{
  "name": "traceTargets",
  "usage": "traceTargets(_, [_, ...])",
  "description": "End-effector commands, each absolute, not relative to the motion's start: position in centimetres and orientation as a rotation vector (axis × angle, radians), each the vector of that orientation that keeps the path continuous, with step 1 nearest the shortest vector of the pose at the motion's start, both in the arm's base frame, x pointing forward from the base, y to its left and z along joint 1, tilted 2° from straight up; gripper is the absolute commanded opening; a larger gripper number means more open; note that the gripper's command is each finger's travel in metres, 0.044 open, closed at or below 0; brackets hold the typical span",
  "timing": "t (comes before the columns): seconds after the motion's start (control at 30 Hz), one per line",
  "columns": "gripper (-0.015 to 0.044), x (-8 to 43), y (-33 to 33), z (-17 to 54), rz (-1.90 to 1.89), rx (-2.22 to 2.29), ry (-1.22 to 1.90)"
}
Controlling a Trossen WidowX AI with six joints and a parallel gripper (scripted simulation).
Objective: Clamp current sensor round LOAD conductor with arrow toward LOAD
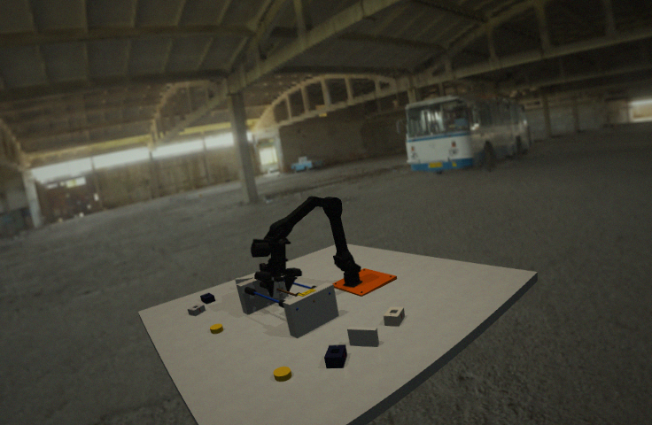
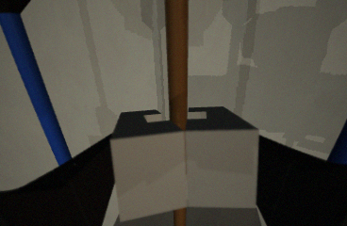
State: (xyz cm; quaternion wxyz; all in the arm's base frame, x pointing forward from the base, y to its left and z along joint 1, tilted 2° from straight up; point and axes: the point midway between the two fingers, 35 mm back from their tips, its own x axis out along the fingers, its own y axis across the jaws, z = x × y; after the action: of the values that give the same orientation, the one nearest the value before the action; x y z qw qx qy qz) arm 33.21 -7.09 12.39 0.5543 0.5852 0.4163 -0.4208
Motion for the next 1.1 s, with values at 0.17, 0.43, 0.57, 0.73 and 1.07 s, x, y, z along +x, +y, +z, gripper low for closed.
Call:
traceTargets(0.17, [0.0000,33.33,-7.87,12.87,-1.003,1.382,0.944])
traceTargets(0.43, [0.0000,33.33,-7.87,12.87,-1.003,1.382,0.944])
traceTargets(0.57, [0.0000,33.33,-7.87,12.87,-1.003,1.382,0.944])
traceTargets(0.73, [0.0000,33.33,-7.87,12.87,-1.003,1.382,0.944])
traceTargets(1.07, [0.0000,33.21,-7.10,12.40,-0.994,1.383,0.983])
